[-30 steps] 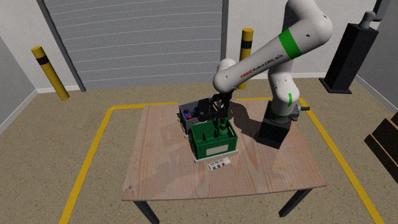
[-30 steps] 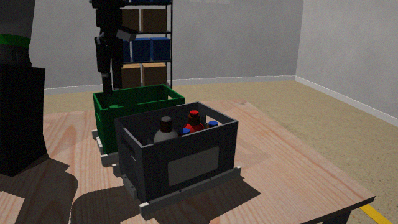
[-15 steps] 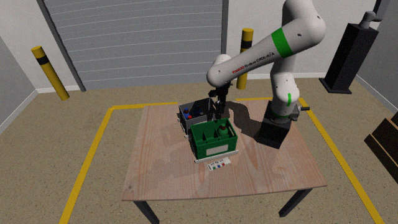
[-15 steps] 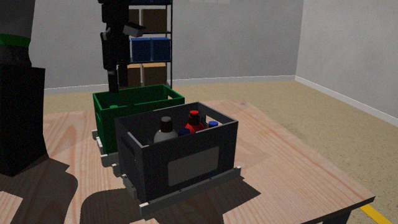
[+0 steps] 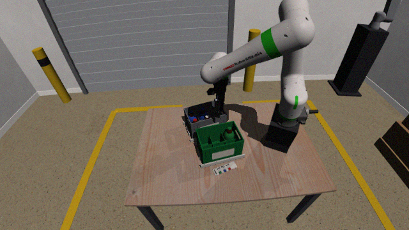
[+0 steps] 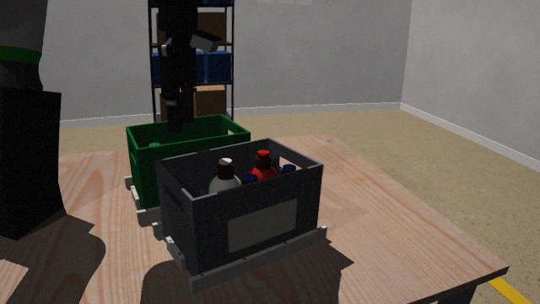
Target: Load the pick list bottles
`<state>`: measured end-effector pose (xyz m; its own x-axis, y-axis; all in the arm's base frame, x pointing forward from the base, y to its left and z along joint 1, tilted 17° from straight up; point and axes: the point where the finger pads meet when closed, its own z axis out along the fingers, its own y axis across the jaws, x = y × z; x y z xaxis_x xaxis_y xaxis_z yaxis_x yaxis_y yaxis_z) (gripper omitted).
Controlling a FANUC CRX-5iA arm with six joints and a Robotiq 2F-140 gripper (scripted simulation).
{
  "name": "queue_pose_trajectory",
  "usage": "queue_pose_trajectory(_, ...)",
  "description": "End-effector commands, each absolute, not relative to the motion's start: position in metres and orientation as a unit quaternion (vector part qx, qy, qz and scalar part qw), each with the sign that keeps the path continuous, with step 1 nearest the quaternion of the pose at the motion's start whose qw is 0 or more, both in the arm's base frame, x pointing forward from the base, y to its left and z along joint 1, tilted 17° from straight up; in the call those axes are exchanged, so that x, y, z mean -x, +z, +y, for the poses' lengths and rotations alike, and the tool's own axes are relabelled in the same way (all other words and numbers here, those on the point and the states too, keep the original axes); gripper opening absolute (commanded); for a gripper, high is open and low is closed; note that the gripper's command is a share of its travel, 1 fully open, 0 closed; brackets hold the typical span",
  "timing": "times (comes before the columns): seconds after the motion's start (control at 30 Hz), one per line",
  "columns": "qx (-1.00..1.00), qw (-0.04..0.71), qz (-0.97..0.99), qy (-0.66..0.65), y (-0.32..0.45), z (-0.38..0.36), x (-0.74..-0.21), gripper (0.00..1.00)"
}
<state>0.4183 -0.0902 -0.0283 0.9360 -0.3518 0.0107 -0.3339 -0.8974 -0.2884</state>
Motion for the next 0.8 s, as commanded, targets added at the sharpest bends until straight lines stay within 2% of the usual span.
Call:
queue_pose_trajectory(0.0,0.974,0.143,0.176,-0.032,-0.029,-0.101,-0.43,0.44)
queue_pose_trajectory(0.77,0.974,0.142,0.176,-0.032,-0.04,-0.173,-0.505,0.44)
